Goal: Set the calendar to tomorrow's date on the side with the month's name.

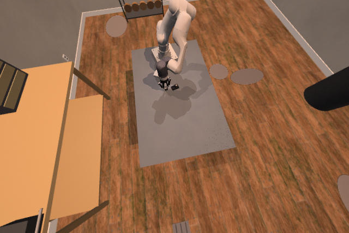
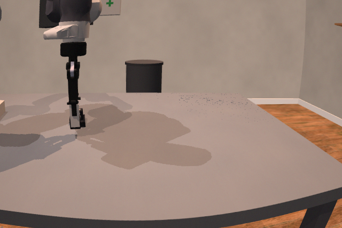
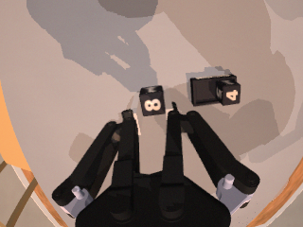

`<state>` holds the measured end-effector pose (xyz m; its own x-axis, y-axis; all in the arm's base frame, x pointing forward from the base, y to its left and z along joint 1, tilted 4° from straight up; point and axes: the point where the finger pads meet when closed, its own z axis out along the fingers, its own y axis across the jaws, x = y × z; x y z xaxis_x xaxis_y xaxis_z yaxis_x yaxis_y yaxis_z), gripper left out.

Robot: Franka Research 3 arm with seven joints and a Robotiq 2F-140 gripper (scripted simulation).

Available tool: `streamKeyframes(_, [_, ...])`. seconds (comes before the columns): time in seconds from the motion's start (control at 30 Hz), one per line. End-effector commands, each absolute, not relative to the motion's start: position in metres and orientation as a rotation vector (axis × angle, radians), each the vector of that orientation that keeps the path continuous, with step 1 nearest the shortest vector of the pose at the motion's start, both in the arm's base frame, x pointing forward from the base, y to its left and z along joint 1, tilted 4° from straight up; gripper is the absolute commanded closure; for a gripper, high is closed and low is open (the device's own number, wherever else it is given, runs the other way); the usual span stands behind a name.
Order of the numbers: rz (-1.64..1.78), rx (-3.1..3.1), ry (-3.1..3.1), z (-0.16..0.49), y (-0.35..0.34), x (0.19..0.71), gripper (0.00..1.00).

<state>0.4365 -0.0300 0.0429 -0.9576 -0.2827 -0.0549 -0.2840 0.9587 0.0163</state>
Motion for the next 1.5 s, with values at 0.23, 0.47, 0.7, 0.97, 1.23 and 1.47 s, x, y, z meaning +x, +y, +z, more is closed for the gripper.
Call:
streamKeyframes(0.23, [0.018, -0.464, 3.032, 0.023, -0.034, 0.447, 0.83])
streamKeyframes(0.47, [0.018, -0.464, 3.032, 0.023, -0.034, 0.447, 0.83])
streamKeyframes(0.7, [0.018, -0.464, 3.032, 0.023, -0.034, 0.447, 0.83])
streamKeyframes(0.97, [0.018, -0.464, 3.032, 0.023, -0.034, 0.447, 0.83])
streamKeyframes(1.23, [0.018, -0.464, 3.032, 0.023, -0.034, 0.447, 0.83])
streamKeyframes(1.47, [0.018, -0.464, 3.032, 0.023, -0.034, 0.447, 0.83])
